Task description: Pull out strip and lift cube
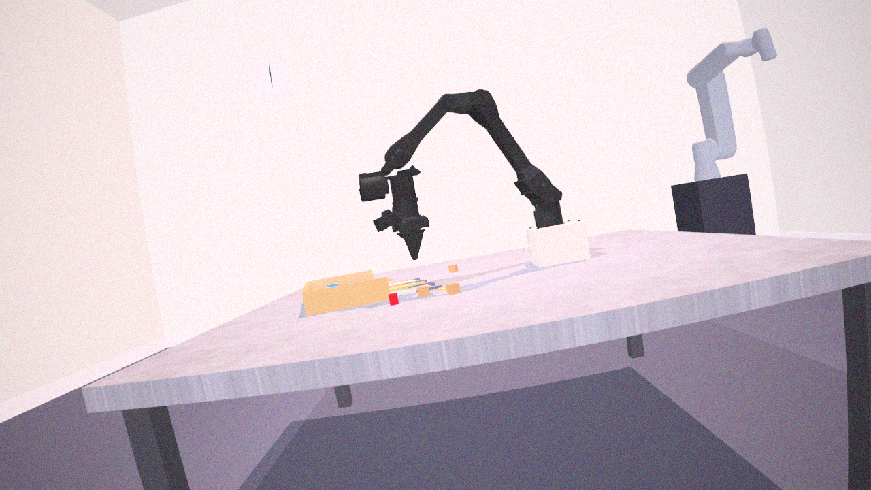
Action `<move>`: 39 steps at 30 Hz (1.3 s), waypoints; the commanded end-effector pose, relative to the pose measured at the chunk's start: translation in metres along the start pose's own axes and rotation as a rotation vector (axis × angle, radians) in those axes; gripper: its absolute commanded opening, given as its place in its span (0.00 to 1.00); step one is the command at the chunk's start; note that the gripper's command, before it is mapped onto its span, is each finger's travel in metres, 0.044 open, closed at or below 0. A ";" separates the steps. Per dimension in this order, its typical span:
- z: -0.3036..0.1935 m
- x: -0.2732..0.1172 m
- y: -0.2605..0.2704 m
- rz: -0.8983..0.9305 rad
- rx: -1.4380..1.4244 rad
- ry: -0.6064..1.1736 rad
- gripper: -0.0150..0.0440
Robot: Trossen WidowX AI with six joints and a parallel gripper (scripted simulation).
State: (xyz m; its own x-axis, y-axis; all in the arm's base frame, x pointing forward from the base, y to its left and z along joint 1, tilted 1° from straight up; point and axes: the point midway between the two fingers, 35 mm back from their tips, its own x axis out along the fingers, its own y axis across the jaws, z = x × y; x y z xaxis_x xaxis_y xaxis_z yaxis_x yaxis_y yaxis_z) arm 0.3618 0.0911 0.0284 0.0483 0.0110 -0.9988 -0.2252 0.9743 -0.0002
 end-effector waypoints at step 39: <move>0.002 0.067 -0.001 0.002 0.005 0.003 0.25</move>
State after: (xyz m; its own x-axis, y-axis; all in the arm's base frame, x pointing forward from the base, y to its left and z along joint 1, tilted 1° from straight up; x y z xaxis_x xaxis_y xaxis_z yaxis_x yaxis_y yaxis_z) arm 0.3679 0.0917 -0.0330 0.0478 0.0108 -0.9988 -0.2226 0.9749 -0.0001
